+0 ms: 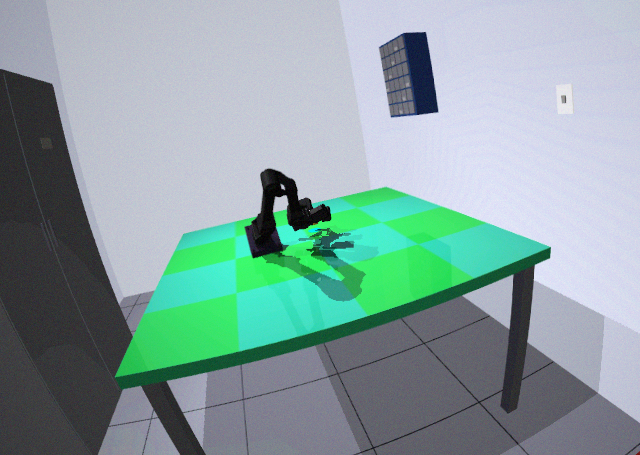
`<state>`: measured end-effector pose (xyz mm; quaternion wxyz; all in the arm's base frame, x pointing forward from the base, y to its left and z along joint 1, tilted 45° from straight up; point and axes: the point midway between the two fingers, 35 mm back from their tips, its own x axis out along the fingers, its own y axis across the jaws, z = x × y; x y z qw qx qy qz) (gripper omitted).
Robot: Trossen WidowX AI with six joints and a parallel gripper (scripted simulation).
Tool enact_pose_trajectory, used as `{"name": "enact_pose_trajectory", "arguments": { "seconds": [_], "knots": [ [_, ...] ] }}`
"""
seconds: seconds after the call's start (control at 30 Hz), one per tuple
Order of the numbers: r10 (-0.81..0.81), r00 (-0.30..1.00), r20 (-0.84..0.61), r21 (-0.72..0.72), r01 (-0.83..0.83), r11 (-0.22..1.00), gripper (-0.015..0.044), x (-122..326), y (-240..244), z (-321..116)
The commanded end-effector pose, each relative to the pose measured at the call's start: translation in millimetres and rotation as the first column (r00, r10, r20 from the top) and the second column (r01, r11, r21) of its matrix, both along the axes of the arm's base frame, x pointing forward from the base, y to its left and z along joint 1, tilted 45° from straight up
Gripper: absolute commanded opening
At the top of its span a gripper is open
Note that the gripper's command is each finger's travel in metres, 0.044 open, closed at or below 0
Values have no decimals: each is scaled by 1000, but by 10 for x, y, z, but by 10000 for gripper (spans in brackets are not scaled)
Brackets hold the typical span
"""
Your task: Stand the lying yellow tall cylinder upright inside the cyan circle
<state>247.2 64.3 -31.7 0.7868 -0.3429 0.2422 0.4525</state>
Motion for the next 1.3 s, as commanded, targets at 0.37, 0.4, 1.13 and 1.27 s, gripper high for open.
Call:
{"name": "enact_pose_trajectory", "arguments": {
  "seconds": [0.37, 0.4, 1.13, 1.27],
  "knots": [
    [-1, 1000, -2, 0, 1, 1000, 105, -53, -167, -228],
    [-1, 1000, -2, 0, 1, 1000, 105, -53, -167, -228],
    [-1, 1000, -2, 0, 1, 1000, 400, -53, -167, -228],
    [0, 1000, -4, -2, 0, 1000, 400, -37, -125, -183]
  ]
}}
